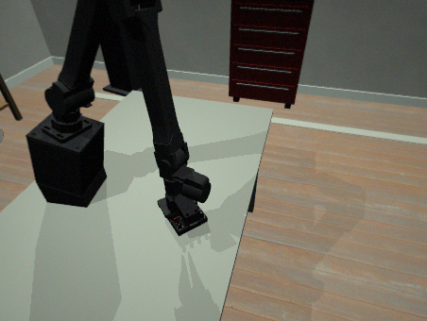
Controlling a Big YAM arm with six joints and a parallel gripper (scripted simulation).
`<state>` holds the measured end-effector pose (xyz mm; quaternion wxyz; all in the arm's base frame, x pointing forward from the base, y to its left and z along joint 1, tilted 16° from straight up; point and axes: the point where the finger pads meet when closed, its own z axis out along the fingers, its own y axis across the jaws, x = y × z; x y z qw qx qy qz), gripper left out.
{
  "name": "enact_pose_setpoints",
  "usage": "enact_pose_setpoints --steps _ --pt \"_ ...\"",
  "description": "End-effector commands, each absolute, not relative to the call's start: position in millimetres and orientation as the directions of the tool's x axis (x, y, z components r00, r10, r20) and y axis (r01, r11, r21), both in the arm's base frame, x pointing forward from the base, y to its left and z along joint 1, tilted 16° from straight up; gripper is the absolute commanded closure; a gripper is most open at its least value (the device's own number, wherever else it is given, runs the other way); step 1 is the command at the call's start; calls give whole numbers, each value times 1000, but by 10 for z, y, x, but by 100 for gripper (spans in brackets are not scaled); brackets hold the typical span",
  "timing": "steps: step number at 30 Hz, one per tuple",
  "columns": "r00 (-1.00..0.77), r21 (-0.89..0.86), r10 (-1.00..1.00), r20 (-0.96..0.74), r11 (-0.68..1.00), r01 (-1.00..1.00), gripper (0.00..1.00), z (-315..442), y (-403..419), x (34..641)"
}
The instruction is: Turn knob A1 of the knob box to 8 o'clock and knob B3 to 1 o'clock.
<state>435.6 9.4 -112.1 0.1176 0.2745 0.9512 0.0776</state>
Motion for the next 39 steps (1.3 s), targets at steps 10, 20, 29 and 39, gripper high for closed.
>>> enact_pose_setpoints --steps 10,20,29,39 --pt "-817 217 544 -191 835 505 81 -1093 105 4358" --pt "-816 218 544 -192 835 505 81 -1083 98 4350" --pt "-813 225 545 -205 835 502 81 -1046 83 4372" --pt "-813 225 545 -205 835 502 81 -1045 83 4373"
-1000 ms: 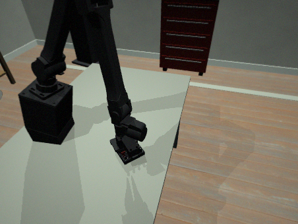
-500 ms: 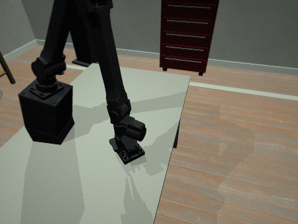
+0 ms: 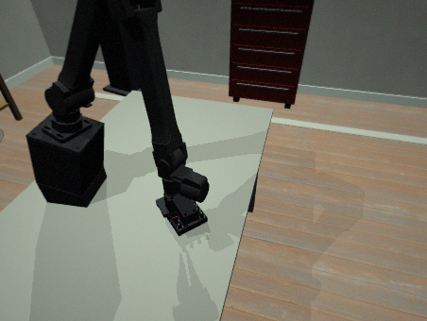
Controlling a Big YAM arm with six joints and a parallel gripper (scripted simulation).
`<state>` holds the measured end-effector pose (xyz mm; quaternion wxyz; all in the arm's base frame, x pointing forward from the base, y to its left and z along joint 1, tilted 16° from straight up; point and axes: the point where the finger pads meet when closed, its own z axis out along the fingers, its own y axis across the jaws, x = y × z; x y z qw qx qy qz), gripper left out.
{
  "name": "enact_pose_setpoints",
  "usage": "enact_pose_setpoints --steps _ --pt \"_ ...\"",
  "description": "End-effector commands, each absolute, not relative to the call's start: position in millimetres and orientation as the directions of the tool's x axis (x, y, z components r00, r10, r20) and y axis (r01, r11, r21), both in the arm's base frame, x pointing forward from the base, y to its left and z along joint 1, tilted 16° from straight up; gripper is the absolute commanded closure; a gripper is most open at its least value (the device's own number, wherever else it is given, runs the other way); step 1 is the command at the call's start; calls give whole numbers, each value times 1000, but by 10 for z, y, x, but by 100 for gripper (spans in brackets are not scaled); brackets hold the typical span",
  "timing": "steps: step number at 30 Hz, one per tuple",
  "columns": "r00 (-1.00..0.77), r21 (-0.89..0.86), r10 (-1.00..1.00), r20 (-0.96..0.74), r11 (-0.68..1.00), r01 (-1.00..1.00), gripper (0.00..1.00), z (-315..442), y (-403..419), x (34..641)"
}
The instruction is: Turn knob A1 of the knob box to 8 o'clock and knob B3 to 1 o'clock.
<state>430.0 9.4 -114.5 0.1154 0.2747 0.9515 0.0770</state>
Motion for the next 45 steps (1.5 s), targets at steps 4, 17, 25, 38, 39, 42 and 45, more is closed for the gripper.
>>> enact_pose_setpoints --steps 4,17,25,38,39,42,45 --pt "-813 225 545 -205 835 502 81 -1045 83 4373" --pt "-813 225 545 -205 835 502 81 -1045 83 4373" --pt "-813 225 545 -205 835 502 81 -1045 83 4374" --pt "-814 222 545 -202 835 504 81 -1039 64 4447" --pt "-814 222 545 -202 835 504 81 -1040 64 4449" --pt "-814 222 545 -202 835 504 81 -1040 63 4449" --pt "-815 221 545 -199 835 504 81 -1048 64 4431"
